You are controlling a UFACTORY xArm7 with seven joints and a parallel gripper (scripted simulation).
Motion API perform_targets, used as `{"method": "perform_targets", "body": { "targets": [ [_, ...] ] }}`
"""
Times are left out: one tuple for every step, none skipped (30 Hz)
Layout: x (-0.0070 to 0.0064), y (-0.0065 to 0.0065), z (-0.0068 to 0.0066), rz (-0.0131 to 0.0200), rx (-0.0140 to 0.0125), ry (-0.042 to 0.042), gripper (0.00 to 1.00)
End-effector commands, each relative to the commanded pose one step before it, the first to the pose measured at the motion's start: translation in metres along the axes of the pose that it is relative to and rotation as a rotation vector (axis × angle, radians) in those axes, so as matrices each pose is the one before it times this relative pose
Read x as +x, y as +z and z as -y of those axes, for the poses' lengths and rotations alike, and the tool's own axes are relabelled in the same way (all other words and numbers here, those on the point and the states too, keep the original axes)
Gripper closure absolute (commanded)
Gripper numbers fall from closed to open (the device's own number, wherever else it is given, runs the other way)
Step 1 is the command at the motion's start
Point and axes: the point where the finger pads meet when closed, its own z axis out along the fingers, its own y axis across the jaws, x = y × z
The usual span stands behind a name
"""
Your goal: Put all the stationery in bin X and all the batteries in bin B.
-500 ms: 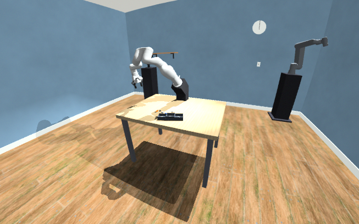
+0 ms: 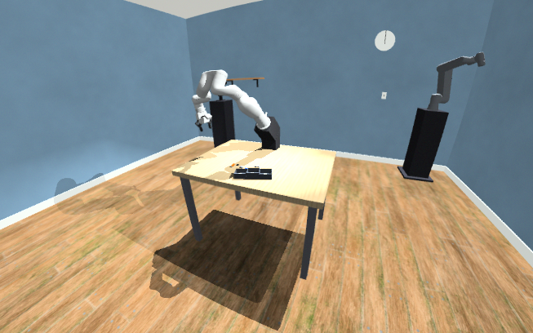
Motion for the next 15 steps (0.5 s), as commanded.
{"method": "perform_targets", "body": {
  "targets": [
    [-0.00100,-0.00223,0.00009,0.00476,-0.00129,0.00036,0.00],
    [0.00000,0.00000,0.00000,0.00000,0.00000,0.00000,0.00],
    [-0.00168,0.00813,-0.00070,-0.00001,-0.00001,0.00001,0.93],
    [-0.00167,0.00813,-0.00069,0.00000,0.00000,0.00001,0.93],
    [-0.00059,0.00290,-0.00025,0.00000,0.00000,0.00000,0.93],
    [-0.00001,0.00000,0.00000,0.00000,0.00000,0.00000,0.93],
    [-0.00001,0.00000,0.00000,0.00000,0.00000,0.00000,0.93],
    [-0.00001,0.00000,0.00000,0.00000,0.00000,0.00000,0.93],
    [0.00807,0.00169,-0.00045,0.00450,-0.00790,0.04916,0.93],
    [0.00624,0.00019,-0.00552,-0.00792,0.00483,-0.04916,0.93],
    [0.00607,0.00022,-0.00583,-0.00788,0.00484,-0.04915,0.93],
    [0.00112,0.00004,-0.00126,-0.00789,0.00489,-0.04915,0.93],
    [0.00002,0.00000,-0.00001,-0.00612,0.00384,-0.03832,0.93],
    [0.00001,0.00000,0.00000,0.00000,0.00000,0.00000,0.93],
    [0.00595,0.00307,-0.00497,-0.00845,0.00262,-0.04117,0.93]
  ]
}}
